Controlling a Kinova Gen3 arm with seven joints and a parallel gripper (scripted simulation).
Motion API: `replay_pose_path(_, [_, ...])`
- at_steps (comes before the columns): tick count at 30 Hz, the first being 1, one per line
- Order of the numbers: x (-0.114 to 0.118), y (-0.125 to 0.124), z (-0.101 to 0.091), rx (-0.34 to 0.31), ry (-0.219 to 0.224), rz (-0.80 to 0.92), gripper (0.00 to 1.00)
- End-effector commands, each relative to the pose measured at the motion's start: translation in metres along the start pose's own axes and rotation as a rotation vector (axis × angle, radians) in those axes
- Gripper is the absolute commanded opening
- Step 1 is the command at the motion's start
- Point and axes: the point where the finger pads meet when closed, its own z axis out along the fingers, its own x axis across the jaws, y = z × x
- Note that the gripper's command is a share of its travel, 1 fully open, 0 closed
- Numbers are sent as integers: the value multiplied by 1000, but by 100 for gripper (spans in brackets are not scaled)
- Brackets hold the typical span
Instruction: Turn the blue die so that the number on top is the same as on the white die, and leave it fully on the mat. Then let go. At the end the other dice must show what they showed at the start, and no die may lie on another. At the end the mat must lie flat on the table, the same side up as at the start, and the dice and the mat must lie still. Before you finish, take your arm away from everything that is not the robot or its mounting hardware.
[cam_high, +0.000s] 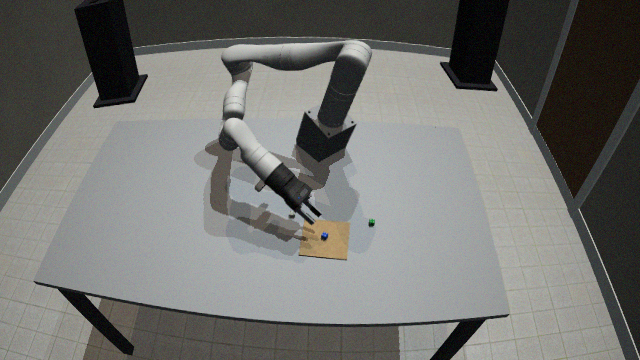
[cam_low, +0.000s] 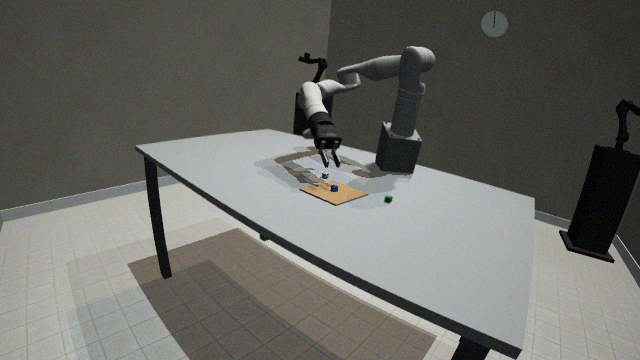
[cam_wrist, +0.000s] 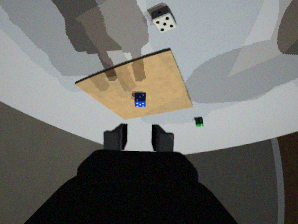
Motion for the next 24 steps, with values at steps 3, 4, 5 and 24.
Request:
replay_pose_path(3, [0, 16, -13, 12, -1, -10, 64])
replay_pose_path(4, [0, 19, -14, 12, -1, -10, 64])
replay_pose_path(5, [0, 21, -15, 12, -1, -10, 64])
replay_pose_path(24, [0, 26, -17, 36, -2, -10, 64])
